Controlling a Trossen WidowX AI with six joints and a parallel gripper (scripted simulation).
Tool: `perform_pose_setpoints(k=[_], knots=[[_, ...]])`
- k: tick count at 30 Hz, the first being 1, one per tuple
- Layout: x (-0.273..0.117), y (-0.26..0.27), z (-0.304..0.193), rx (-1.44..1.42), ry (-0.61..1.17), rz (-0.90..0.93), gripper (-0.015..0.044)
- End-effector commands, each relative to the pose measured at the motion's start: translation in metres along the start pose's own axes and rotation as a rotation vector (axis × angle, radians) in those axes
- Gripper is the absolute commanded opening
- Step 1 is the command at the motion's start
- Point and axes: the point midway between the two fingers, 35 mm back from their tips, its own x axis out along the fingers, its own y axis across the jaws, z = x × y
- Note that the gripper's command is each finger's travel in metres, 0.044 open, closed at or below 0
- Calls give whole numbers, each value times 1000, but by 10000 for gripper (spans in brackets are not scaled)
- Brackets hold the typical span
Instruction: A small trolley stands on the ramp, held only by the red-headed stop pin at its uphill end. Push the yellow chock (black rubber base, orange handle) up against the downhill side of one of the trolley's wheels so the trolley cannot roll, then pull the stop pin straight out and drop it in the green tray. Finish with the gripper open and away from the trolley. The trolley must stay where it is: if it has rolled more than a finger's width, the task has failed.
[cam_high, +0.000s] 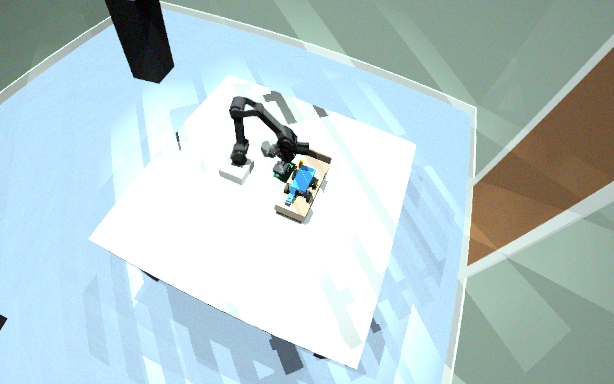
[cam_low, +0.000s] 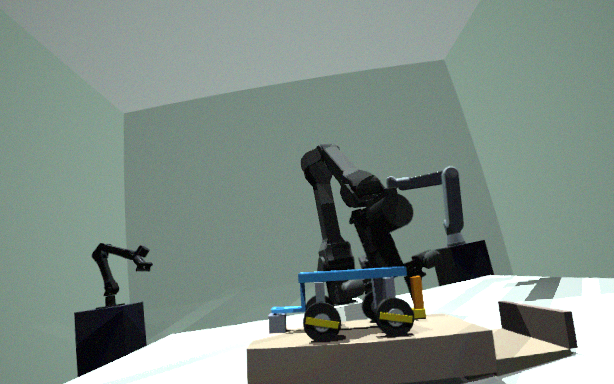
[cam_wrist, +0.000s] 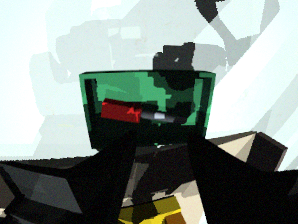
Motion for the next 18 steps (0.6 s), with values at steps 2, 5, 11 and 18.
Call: perform_pose_setpoints(k=[2,5,11,18], knots=[[3,2,1,-4,-8,-2,190],[3,4,1,-4,-8,-2,190],[4,6,1,-4,-8,-2,190],[5,10,0,-4,-8,-2,190]])
